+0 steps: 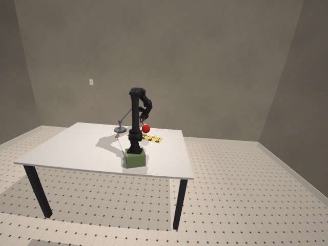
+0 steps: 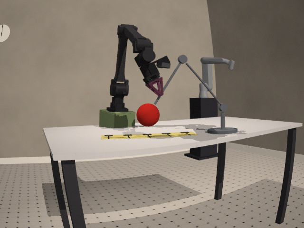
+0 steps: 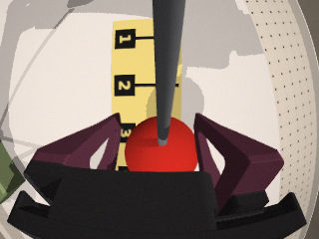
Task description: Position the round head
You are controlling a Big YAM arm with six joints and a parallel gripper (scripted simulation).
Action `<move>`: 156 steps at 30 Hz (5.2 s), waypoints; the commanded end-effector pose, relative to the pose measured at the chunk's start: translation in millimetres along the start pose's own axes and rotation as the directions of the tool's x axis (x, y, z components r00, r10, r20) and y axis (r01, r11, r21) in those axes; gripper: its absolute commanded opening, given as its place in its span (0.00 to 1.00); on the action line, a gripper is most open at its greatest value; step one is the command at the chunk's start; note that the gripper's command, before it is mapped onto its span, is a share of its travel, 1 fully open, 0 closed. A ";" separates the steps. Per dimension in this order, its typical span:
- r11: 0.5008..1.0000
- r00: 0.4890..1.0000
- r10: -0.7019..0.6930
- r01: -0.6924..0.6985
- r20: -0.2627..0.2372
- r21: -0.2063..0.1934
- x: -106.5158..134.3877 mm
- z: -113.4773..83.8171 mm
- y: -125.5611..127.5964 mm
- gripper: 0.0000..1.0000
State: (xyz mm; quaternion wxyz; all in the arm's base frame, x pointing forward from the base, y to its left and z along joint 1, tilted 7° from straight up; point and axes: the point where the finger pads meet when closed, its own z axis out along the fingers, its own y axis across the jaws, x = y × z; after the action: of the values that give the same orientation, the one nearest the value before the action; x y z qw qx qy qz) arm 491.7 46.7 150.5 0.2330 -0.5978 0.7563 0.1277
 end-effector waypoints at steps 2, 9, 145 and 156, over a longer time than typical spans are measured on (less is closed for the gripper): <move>1.000 1.000 -0.006 0.006 0.004 0.013 -4.3 -0.4 -3.7 0.00; 1.000 1.000 -0.005 0.005 0.003 0.011 -3.1 -2.9 -2.7 0.00; 1.000 1.000 -0.010 0.009 0.005 0.013 59.4 -24.9 -9.1 0.00; 1.000 1.000 -0.010 0.009 0.005 0.013 61.3 -34.1 -12.7 0.00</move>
State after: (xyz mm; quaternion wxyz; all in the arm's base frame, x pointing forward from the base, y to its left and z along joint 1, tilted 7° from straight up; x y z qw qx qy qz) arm 476.8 -10.5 122.8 0.2299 -0.6033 0.7502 0.1428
